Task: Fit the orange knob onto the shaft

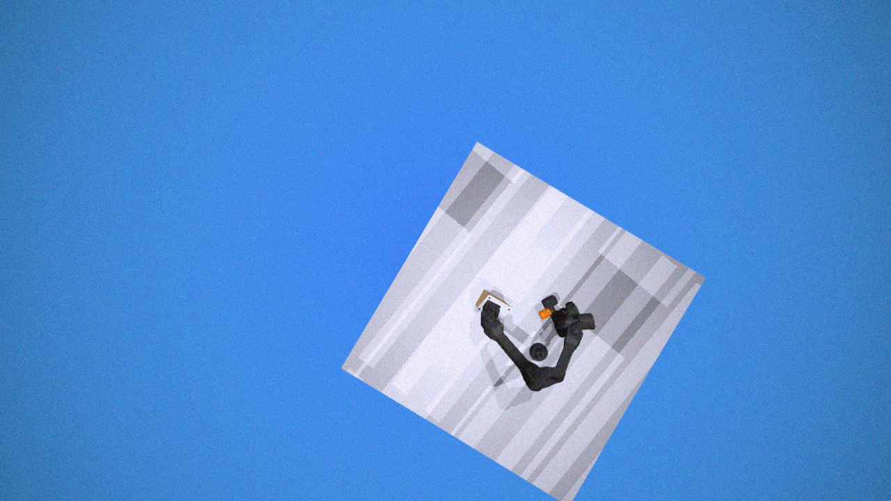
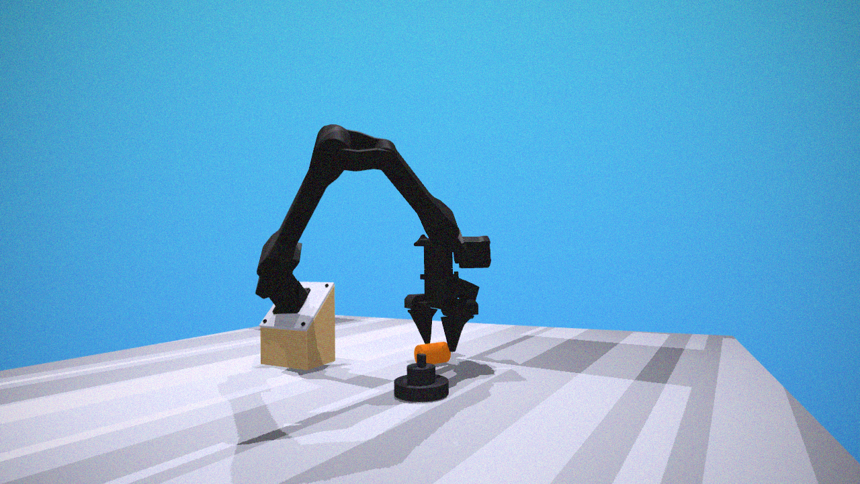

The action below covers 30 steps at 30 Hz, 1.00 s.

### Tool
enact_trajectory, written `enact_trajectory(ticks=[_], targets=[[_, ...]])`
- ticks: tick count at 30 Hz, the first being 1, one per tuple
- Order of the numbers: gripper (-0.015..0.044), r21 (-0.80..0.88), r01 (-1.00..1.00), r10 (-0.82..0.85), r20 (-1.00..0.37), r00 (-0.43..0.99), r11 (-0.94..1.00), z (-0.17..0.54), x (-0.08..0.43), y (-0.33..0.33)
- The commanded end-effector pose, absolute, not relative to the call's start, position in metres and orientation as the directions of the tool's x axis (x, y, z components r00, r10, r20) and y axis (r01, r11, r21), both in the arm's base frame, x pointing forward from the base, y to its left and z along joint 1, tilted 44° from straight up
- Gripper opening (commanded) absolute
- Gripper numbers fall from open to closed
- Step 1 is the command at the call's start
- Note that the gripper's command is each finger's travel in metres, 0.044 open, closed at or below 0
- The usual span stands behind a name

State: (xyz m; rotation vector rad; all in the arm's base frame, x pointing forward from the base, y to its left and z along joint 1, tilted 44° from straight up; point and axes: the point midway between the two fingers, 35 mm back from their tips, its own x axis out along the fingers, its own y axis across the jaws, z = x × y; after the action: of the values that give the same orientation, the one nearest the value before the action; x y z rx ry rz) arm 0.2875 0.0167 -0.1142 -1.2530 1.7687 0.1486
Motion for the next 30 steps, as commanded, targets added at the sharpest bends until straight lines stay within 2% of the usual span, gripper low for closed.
enact_trajectory(ticks=[1, 11, 19, 26, 30], targets=[[0.0440, -0.387, -0.796, -0.684, -0.728, -0.045, 0.465, -0.1182, 0.2864, 0.0120], [0.0440, -0.388, -0.796, -0.685, -0.727, -0.045, 0.464, -0.1277, 0.2851, 0.0022], [0.0240, -0.388, -0.796, -0.685, -0.727, -0.045, 0.464, -0.1277, 0.2851, 0.0022], [0.0240, -0.388, -0.796, -0.685, -0.727, -0.045, 0.464, -0.1277, 0.2851, 0.0022], [0.0213, -0.388, -0.796, -0.685, -0.727, -0.045, 0.464, -0.1277, 0.2851, 0.0022]])
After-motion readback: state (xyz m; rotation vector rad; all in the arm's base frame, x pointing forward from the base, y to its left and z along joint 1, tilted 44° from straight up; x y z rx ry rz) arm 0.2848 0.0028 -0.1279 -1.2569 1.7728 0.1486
